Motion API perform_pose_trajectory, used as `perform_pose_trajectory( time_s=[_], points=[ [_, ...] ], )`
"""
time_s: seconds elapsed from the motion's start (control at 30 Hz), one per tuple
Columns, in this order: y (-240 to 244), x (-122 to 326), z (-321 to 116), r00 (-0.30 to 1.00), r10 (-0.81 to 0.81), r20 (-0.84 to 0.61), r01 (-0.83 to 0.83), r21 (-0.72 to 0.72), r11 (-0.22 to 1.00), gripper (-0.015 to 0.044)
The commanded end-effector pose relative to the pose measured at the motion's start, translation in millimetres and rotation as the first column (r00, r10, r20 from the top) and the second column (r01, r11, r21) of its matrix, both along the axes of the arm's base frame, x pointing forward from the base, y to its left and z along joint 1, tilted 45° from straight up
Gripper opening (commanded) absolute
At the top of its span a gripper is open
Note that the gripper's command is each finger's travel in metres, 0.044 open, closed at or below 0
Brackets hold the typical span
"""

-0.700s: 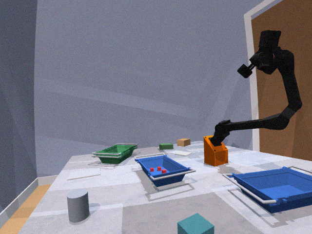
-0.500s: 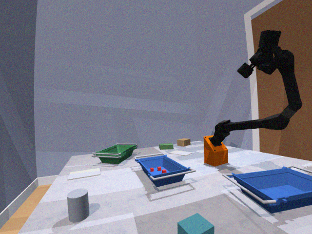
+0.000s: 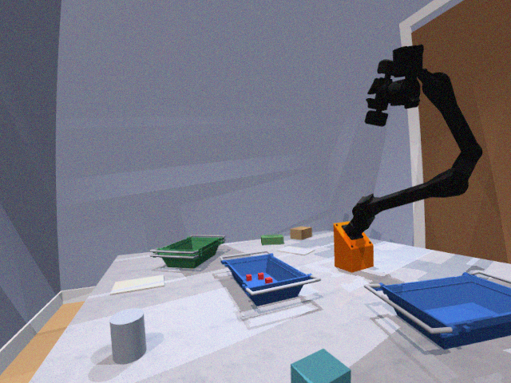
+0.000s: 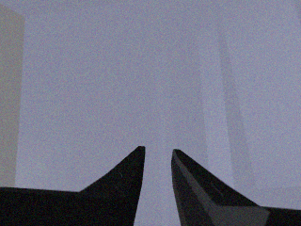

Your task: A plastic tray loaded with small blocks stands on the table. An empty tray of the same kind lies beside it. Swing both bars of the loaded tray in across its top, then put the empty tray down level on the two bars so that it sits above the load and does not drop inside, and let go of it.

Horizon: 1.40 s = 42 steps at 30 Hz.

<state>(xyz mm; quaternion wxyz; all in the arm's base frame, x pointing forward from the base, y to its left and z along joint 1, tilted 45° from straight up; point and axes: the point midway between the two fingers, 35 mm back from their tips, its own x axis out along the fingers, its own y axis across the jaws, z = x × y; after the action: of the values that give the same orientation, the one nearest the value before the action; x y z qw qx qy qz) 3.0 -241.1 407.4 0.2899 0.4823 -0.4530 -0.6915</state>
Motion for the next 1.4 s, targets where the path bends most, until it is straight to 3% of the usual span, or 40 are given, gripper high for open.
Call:
perform_pose_trajectory(
  time_s=[0.0,0.17,0.3,0.47,0.6,0.7,0.9,1.13,1.37],
  points=[
    [-23,57,-30,0.955,0.283,-0.085,-0.265,0.178,0.948,0.008],
    [-28,134,-68,0.757,0.642,-0.123,-0.559,0.386,0.734,0.008],
    [-15,189,-97,0.534,0.839,-0.107,-0.698,0.504,0.508,0.008],
    [16,251,-132,0.2,0.979,-0.047,-0.77,0.611,0.186,0.008],
    [51,293,-164,-0.104,0.994,0.018,-0.73,0.678,-0.089,0.008],
    [79,318,-187,-0.313,0.947,0.072,-0.654,0.707,-0.27,0.008],
    [123,345,-212,-0.558,0.814,0.161,-0.519,0.698,-0.494,0.008],
    [220,378,-255,-0.882,0.37,0.292,-0.154,0.563,-0.812,0.008],
    [319,382,-287,-0.951,-0.138,0.277,0.232,0.34,-0.911,0.008]
  ],
)
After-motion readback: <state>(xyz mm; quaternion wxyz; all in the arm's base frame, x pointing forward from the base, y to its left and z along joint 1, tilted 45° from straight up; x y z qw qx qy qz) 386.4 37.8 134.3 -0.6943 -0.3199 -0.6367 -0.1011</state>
